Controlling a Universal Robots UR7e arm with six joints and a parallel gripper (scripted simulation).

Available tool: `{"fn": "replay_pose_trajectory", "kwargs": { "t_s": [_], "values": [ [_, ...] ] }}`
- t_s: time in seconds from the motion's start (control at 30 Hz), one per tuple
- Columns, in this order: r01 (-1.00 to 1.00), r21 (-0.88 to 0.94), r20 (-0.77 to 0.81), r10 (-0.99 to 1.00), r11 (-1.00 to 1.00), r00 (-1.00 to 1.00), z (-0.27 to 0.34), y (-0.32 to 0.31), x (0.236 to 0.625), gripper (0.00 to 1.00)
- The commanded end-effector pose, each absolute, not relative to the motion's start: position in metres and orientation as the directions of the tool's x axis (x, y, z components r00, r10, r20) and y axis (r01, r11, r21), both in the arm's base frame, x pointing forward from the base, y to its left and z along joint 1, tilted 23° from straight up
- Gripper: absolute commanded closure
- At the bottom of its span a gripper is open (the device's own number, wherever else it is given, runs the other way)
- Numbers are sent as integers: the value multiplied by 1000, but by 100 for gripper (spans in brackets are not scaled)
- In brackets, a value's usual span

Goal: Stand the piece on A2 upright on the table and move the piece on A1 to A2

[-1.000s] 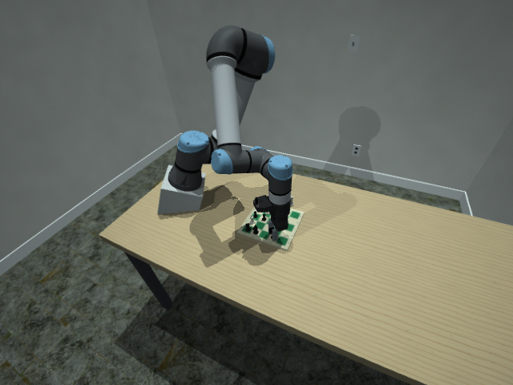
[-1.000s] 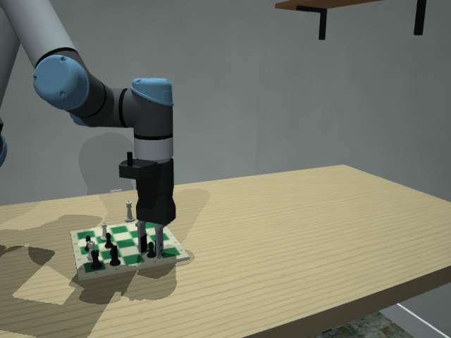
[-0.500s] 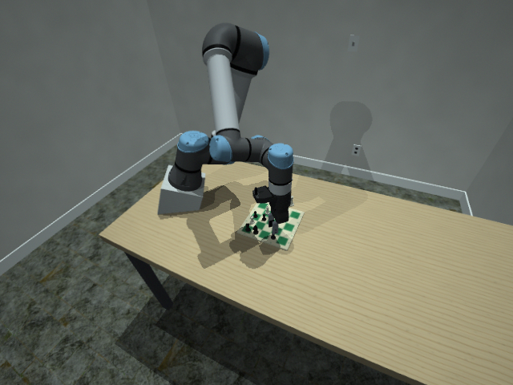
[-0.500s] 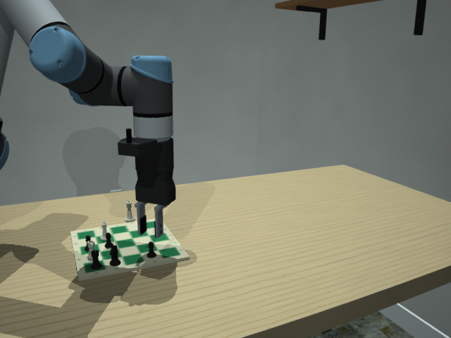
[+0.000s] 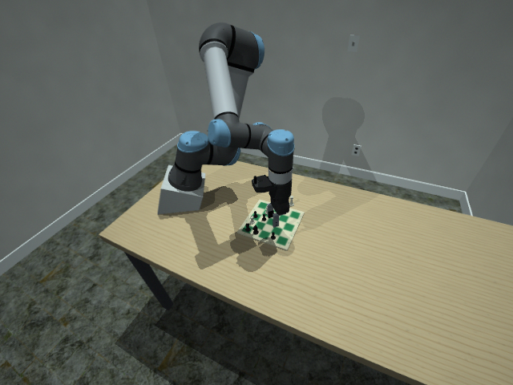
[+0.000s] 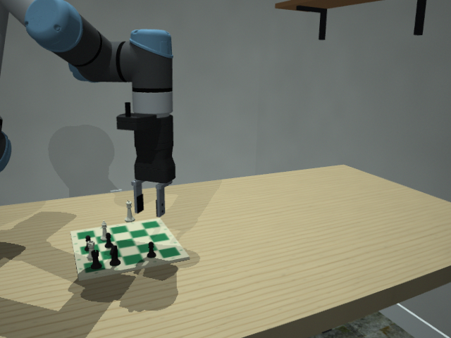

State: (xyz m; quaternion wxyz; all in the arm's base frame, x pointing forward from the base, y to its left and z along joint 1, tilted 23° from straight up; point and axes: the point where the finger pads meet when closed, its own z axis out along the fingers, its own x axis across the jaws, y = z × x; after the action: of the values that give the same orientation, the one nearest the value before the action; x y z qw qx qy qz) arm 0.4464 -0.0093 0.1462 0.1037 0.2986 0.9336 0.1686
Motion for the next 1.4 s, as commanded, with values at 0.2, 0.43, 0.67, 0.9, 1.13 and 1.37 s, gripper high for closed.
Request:
{"fn": "replay_pose_trajectory", "kwargs": {
  "t_s": [0.2,0.43,0.67,0.9,1.13,1.37],
  "values": [
    [522,377,-92,592,765,-801,149,-10,445,0],
    [522,377,-92,592,765,-801,149,-10,445,0],
    [522,377,-92,592,765,-801,150,-10,445,0],
    [522,377,-92,592,765,-801,160,-13,442,0],
    [522,377,-92,592,765,-801,189,-21,433,0],
    [522,377,-92,592,765,-801,209,-27,426,0]
  ]
}}
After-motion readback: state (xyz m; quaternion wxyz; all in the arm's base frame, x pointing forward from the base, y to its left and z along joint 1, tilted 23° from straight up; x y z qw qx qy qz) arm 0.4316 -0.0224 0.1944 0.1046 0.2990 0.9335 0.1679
